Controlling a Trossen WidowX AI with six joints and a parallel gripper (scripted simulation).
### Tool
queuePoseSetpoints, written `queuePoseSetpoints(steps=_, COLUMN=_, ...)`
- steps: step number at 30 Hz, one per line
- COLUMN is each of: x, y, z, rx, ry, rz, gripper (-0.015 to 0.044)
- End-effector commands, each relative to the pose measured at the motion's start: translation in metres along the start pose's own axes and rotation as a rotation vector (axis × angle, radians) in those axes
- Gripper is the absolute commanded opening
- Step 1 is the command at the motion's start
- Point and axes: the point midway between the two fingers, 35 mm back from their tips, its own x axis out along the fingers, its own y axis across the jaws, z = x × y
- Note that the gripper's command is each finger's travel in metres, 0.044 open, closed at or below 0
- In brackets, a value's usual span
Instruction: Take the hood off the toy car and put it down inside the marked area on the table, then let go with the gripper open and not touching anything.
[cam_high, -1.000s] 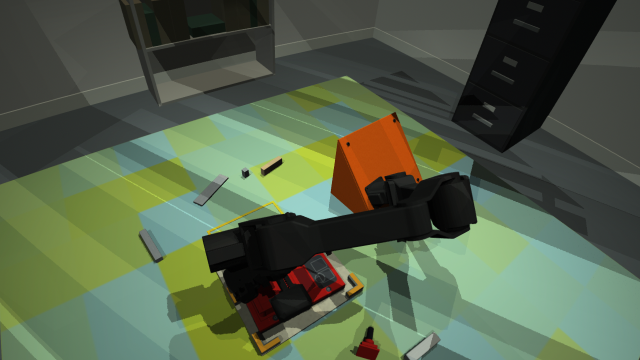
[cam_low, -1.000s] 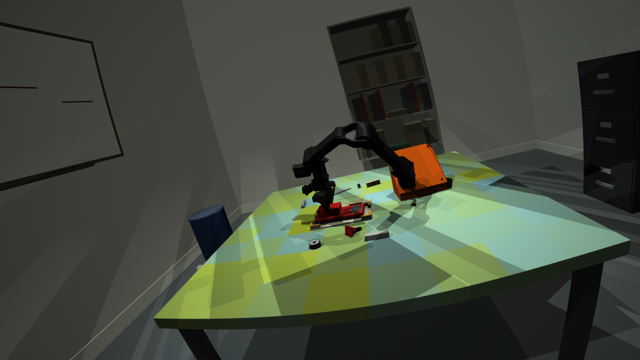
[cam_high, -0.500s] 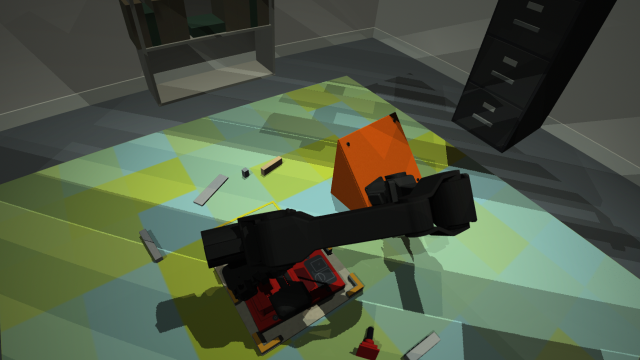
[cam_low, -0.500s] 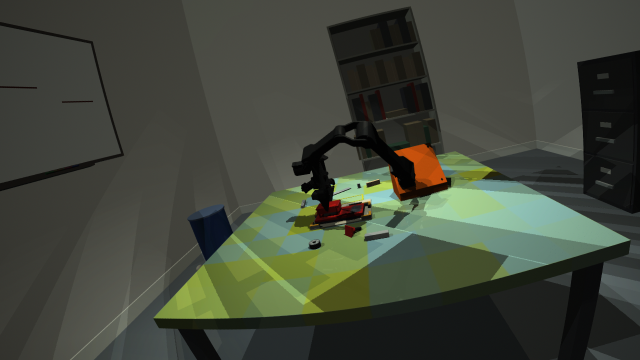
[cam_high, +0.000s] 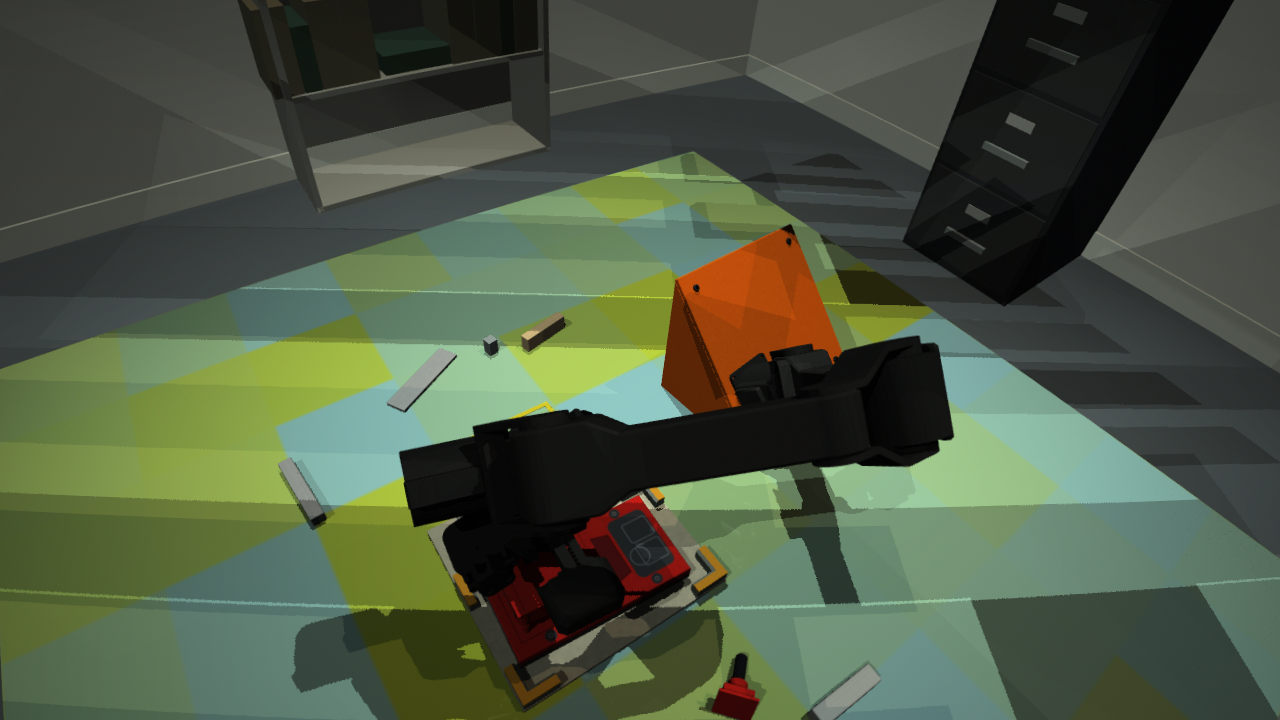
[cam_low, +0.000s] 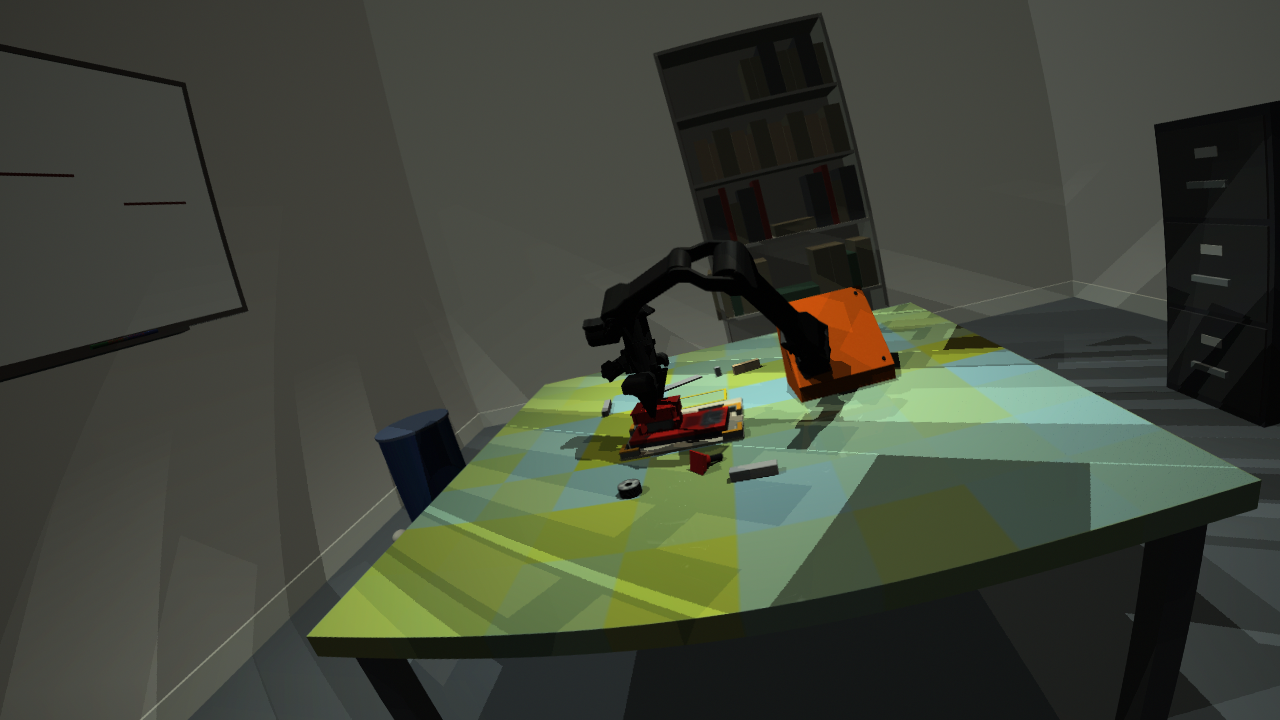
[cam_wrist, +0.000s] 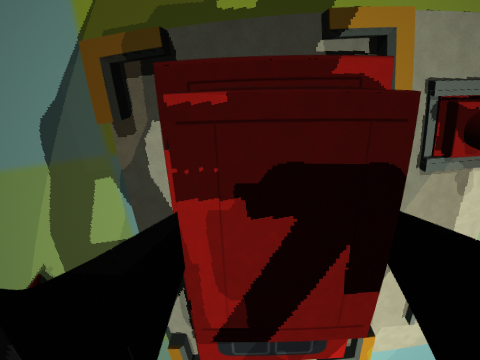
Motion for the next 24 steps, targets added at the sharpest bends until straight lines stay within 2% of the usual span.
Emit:
queuePoseSetpoints(steps=1, x=-0.008, y=-0.001, z=0.000, rx=-0.002, ry=0.000, rz=-0.005, gripper=0.0000)
queuePoseSetpoints(steps=9, x=-0.044, y=-0.001, z=0.000, rx=-0.001, ry=0.000, rz=-0.006, gripper=0.0000)
queuePoseSetpoints(steps=12, x=-0.037, y=-0.002, z=0.001, rx=0.000, ry=-0.005, rz=-0.003, gripper=0.0000)
queuePoseSetpoints(steps=24, x=-0.047, y=-0.094, z=0.004, rx=0.002, ry=-0.010, rz=-0.030, gripper=0.0000)
